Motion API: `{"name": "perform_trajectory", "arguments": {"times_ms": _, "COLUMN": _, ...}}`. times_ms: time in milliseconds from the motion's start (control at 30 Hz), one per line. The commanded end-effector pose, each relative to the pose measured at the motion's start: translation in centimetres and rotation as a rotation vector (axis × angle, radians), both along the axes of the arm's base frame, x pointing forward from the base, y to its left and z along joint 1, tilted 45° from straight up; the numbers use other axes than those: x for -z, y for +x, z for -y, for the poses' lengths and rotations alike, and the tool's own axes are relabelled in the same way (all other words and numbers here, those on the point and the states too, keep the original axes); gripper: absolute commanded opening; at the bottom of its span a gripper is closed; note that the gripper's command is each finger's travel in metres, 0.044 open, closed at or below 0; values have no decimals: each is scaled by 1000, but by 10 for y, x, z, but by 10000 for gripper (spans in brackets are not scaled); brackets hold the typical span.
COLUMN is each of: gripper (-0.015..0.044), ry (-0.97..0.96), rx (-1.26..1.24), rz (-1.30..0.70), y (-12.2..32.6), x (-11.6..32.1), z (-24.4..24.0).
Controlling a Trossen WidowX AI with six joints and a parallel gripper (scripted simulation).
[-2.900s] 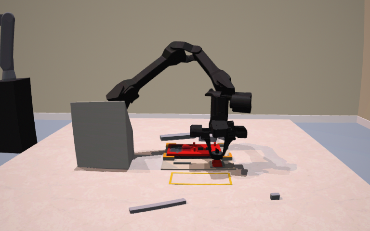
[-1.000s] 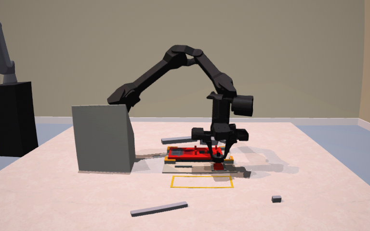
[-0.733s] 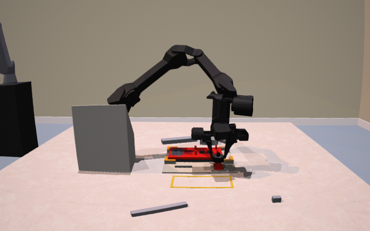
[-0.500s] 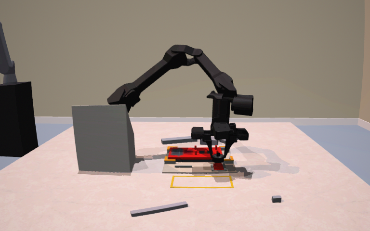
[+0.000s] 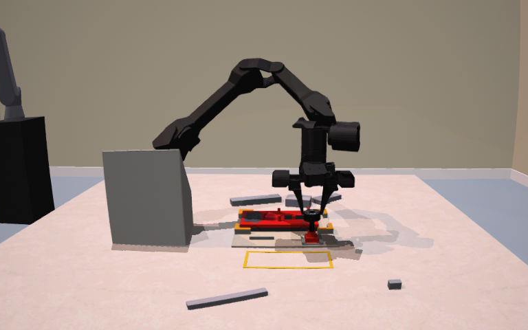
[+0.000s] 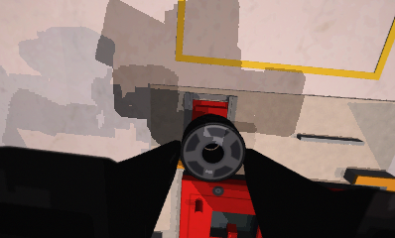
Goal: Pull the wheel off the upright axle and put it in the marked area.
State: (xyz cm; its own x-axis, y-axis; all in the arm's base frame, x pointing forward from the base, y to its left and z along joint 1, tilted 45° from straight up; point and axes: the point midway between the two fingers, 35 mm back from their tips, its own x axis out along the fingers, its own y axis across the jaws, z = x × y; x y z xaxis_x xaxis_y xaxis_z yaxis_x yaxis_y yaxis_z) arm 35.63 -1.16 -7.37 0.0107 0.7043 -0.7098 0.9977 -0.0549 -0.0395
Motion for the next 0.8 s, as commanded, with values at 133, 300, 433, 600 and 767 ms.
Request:
{"name": "perform_trajectory", "arguments": {"times_ms": 133, "gripper": 0, "ry": -4, "rx": 1, "rz": 5, "y": -2, "x": -23, "z": 22}}
{"name": "perform_trajectory", "arguments": {"times_ms": 300, "gripper": 0, "ry": -4, "rx": 1, "rz": 5, "y": -5, "x": -28, "z": 26}}
{"name": "perform_trajectory", "arguments": {"times_ms": 433, "gripper": 0, "ry": -3, "rx": 4, "rz": -1, "y": -12, "x": -12, "z": 35}}
{"name": "perform_trajectory", "arguments": {"times_ms": 600, "gripper": 0, "ry": -11, "rx": 5, "rz": 1, "y": -30, "x": 9, "z": 61}}
{"name": "perform_trajectory", "arguments": {"times_ms": 767, "gripper": 0, "ry": -12, "rx": 2, "rz": 2, "y": -51, "x": 30, "z": 84}}
